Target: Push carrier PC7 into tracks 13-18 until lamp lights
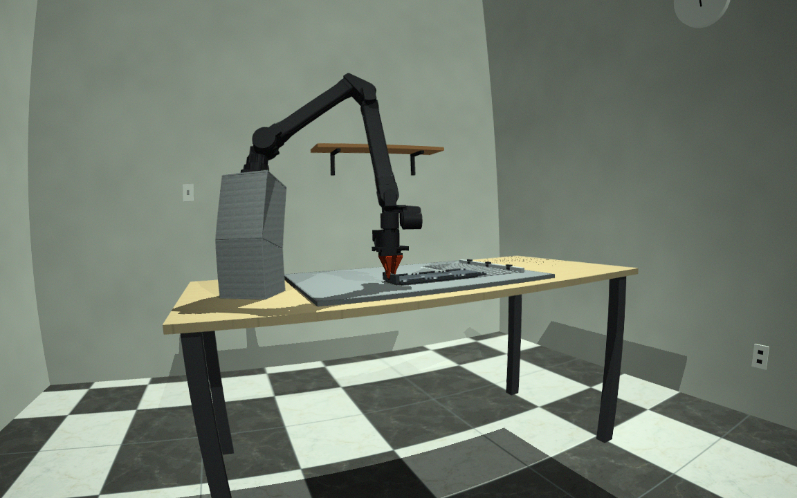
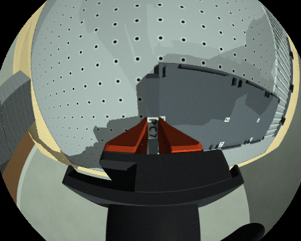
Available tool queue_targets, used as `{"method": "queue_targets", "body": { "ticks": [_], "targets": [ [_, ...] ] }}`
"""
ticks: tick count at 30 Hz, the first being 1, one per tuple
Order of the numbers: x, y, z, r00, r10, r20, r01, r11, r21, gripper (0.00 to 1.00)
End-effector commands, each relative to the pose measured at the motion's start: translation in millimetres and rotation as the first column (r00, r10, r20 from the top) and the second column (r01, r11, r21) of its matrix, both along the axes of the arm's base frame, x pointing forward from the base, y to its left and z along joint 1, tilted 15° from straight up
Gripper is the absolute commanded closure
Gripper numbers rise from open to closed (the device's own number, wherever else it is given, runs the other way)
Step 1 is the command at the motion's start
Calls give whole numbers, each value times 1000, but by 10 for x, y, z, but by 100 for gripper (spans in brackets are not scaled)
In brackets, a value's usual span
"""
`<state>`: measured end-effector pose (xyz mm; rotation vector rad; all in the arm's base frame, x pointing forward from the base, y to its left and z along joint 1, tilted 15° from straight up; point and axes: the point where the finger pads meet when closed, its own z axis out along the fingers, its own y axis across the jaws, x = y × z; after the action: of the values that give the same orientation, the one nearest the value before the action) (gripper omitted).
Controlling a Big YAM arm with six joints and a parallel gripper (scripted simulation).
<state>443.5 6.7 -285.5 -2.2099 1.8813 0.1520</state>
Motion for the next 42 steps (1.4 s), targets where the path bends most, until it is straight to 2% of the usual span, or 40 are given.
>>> {"method": "queue_targets", "body": {
  "ticks": [1,42],
  "targets": [
    [189,75,-17,1000,3,19,-3,1000,-1,100],
    [586,132,41,1000,3,27,-3,1000,-1,100]
  ]
}}
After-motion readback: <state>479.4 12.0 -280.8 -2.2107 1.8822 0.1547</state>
